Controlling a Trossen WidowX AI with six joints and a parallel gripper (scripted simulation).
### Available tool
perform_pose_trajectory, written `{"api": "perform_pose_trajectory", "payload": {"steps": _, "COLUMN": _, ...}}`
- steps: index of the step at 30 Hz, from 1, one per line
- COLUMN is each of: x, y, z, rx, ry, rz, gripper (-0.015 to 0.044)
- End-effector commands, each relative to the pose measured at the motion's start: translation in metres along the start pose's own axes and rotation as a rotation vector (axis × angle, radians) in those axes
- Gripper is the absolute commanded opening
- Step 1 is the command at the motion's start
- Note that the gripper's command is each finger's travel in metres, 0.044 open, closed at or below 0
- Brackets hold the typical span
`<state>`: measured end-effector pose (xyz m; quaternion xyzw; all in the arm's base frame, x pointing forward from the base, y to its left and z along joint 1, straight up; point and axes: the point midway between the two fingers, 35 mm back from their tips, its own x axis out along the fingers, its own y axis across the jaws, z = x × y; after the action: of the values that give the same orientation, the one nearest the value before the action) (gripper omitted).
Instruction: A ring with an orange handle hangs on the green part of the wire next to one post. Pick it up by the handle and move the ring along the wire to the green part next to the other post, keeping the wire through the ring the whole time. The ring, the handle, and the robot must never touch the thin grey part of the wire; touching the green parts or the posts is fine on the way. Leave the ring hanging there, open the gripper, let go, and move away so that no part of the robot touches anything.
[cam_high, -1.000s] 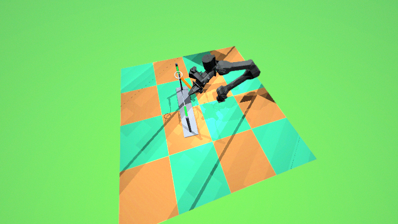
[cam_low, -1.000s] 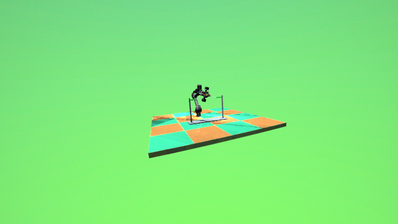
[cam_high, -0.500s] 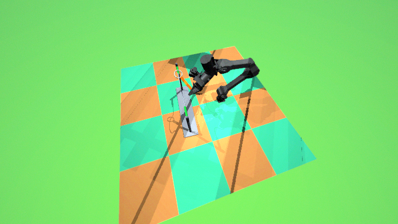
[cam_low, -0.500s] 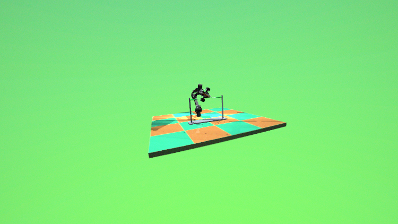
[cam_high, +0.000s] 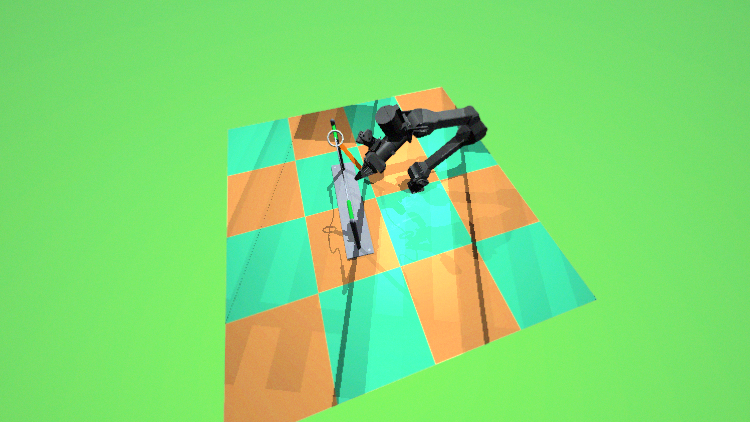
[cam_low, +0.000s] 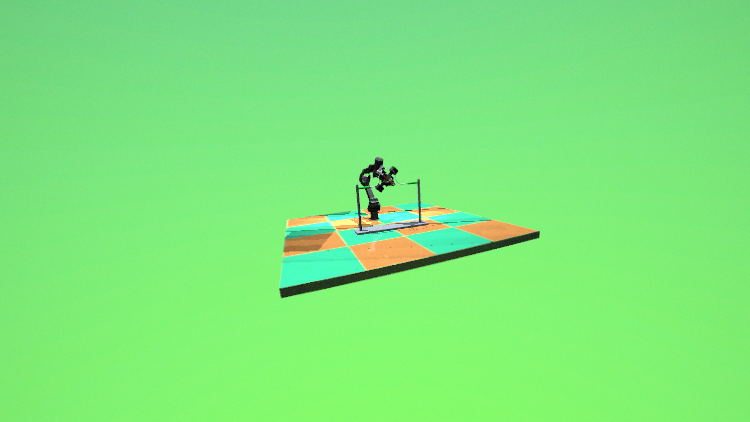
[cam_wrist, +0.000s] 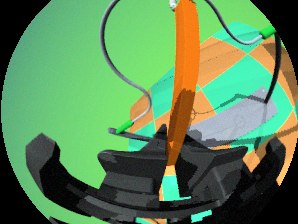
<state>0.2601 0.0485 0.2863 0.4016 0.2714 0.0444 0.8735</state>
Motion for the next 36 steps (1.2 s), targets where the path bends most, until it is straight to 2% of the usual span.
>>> {"api": "perform_pose_trajectory", "payload": {"steps": 1, "x": 0.000, "y": -0.002, "z": 0.002, "rx": -0.069, "ry": -0.011, "rz": -0.043, "gripper": -0.0150}}
{"api": "perform_pose_trajectory", "payload": {"steps": 36, "x": -0.004, "y": -0.037, "z": 0.013, "rx": -0.600, "ry": -0.083, "rz": -0.416, "gripper": -0.0150}}
